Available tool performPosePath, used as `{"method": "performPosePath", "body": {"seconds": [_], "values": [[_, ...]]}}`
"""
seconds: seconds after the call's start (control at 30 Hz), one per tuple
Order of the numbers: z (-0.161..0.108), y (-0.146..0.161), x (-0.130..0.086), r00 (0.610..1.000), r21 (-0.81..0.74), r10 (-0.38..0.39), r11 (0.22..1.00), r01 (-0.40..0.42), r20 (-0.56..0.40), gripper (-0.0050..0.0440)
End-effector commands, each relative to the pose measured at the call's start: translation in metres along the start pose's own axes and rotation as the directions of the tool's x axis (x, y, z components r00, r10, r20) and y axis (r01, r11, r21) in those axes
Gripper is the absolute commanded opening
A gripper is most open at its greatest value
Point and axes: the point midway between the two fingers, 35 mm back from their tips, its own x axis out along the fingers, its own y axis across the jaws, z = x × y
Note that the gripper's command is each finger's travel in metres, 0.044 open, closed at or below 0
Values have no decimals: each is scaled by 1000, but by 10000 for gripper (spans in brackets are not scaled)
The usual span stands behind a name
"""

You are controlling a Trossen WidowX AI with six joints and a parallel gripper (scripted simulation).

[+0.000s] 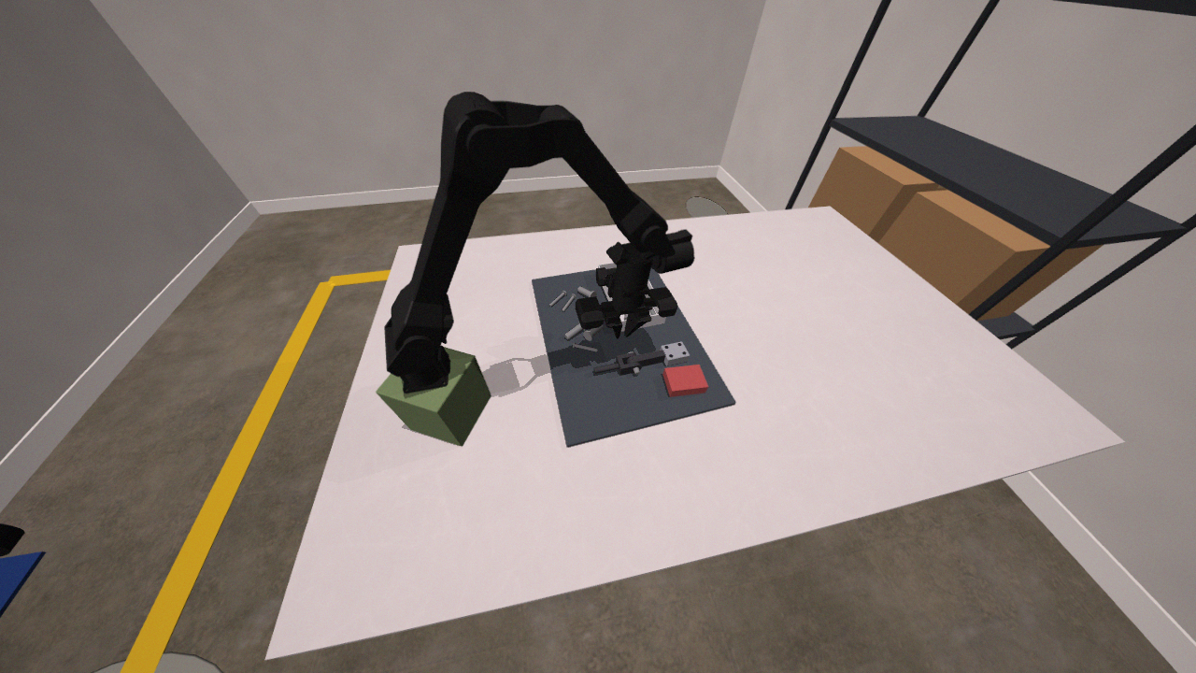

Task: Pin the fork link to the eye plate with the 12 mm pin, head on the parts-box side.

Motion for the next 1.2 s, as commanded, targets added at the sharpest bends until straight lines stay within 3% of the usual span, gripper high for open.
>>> {"method": "performPosePath", "body": {"seconds": [0.0, 0.33, 0.4, 0.47, 1.17], "values": [[1, -5, -30, 999, 1, -38, 999, 38, 6, 168], [1, -5, -30, 999, 1, -38, 999, 38, 6, 408], [1, -5, -30, 999, 1, -38, 999, 38, 6, 408], [1, -5, -30, 999, 1, -38, 999, 38, 6, 440], [1, -5, -30, 999, 1, -38, 999, 38, 6, 440]]}}
